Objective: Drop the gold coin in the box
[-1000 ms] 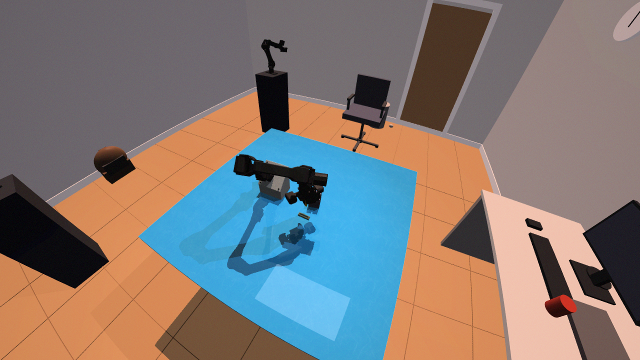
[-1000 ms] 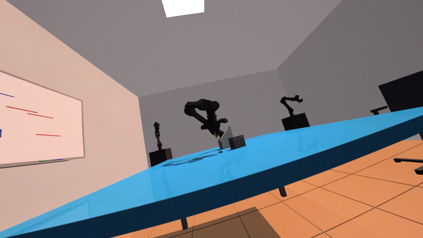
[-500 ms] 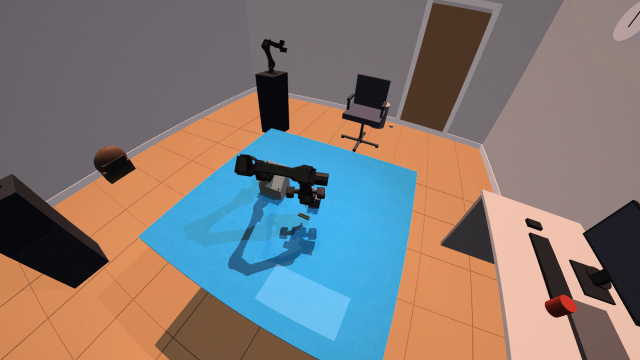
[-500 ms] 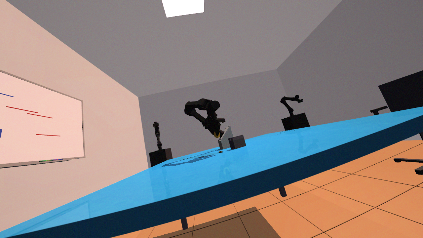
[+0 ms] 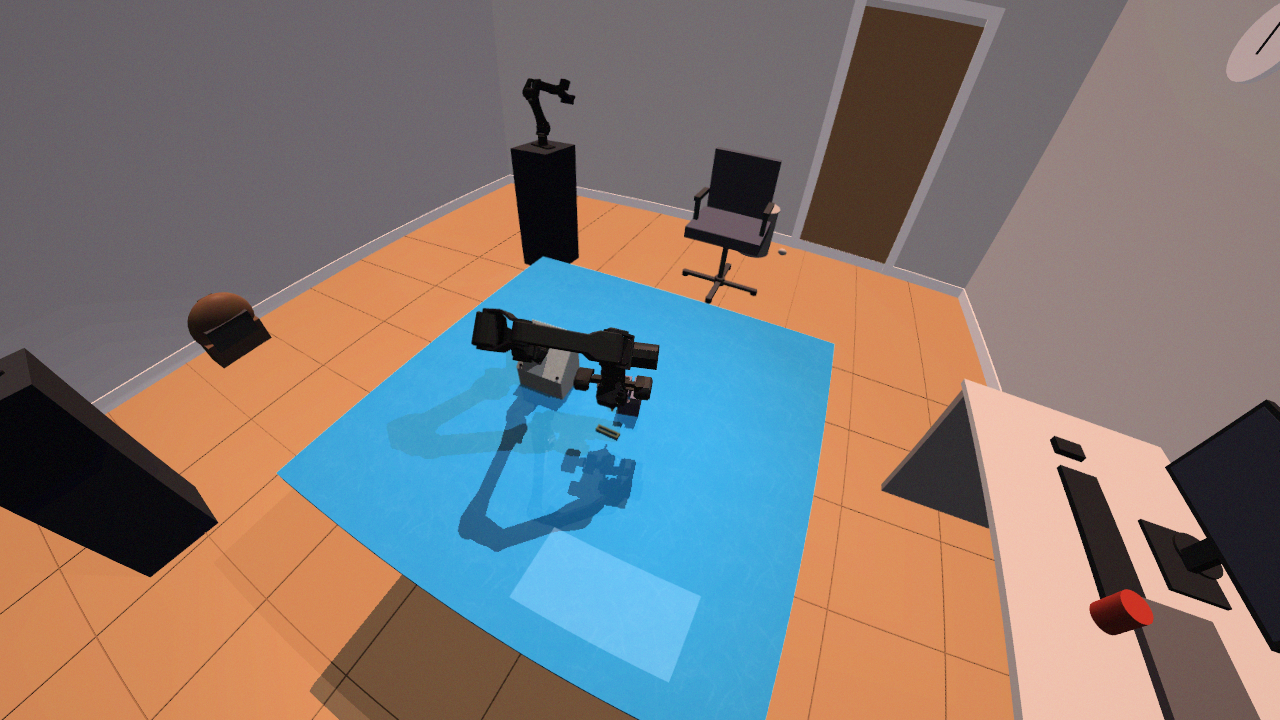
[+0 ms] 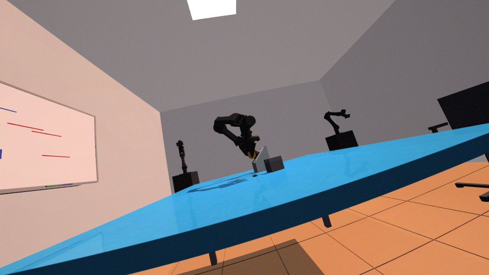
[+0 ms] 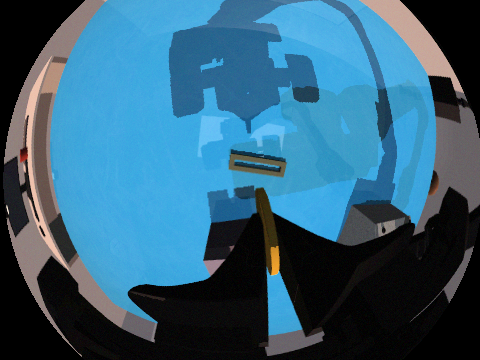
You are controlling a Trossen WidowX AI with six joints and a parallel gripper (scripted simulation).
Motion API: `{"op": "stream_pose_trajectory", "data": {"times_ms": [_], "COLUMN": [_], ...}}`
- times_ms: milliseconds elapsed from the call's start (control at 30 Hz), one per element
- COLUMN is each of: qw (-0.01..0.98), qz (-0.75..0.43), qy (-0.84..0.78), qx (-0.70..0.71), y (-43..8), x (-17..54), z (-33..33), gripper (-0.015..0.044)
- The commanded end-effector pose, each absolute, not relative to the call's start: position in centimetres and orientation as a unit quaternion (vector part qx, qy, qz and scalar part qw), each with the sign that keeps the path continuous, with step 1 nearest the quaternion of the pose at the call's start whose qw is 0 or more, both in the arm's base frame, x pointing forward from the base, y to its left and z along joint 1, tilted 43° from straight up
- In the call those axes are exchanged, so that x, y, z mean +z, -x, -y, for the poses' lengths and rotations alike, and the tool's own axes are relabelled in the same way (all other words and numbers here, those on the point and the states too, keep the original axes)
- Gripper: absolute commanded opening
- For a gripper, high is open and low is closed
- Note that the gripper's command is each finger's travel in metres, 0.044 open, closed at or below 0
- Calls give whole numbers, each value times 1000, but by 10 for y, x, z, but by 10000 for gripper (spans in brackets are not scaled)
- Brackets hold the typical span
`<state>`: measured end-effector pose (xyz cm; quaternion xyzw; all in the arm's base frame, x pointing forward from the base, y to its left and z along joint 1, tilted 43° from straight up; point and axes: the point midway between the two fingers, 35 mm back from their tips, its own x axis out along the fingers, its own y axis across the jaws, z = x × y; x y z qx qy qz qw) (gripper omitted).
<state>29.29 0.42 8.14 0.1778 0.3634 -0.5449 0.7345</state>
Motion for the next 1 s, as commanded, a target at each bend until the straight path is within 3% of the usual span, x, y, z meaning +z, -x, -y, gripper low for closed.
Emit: {"op": "stream_pose_trajectory", "data": {"times_ms": [0,967], "qw": [731,731], "qz": [-366,-368], "qy": [-178,-179], "qx": [-547,-546], "y": [-294,-290], "x": [72,20], "z": [-12,-68], "gripper": [0,0]}}
